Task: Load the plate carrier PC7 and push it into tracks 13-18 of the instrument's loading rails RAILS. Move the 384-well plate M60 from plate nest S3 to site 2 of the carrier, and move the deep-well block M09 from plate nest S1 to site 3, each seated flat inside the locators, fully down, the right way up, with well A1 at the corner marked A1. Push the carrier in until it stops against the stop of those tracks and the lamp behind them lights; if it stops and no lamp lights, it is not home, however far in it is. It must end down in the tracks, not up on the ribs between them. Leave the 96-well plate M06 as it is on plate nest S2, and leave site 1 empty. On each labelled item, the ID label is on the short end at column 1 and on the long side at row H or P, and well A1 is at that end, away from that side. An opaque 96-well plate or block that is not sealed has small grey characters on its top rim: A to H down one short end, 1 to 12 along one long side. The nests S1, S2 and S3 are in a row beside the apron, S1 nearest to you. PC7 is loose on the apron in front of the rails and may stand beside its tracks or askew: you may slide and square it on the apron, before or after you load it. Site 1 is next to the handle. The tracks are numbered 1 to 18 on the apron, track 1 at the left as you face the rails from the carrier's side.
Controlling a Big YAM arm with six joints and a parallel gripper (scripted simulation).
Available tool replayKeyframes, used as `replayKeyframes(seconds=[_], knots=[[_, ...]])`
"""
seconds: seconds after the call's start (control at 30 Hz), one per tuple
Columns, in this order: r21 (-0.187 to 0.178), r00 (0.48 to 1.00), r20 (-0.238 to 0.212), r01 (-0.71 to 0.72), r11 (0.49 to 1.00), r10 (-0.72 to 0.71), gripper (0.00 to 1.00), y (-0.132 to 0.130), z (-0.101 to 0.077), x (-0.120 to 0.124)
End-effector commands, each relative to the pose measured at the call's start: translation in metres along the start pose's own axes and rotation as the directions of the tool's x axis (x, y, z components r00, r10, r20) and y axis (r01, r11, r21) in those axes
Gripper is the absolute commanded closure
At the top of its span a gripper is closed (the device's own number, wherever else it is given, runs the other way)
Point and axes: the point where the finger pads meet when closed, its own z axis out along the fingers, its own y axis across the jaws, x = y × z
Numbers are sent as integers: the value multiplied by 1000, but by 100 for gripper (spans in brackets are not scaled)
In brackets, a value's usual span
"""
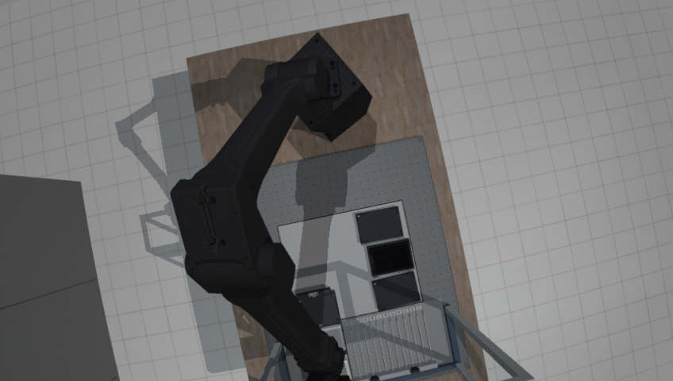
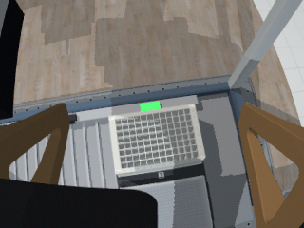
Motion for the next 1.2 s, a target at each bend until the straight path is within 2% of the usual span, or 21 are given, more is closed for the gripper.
replayKeyframes(seconds=[0.0, 0.2, 0.23, 0.37, 0.53, 0.63, 1.17], knots=[[-3, 991, 131, -15, 1000, 15, 0, 7, -16, -82], [-3, 991, 131, -15, 1000, 15, 0, 7, -16, -82], [-10, 996, 94, -6, 1000, 7, 0, 11, -21, -51], [-11, 996, 93, 2, 1000, -1, 0, 7, -33, -41], [14, 996, 85, -5, 1000, 3, 0, -19, -45, -23], [14, 996, 85, -5, 1000, 4, 0, -19, -48, -21], [14, 997, 81, -2, 1000, 1, 0, -31, -93, 18]])
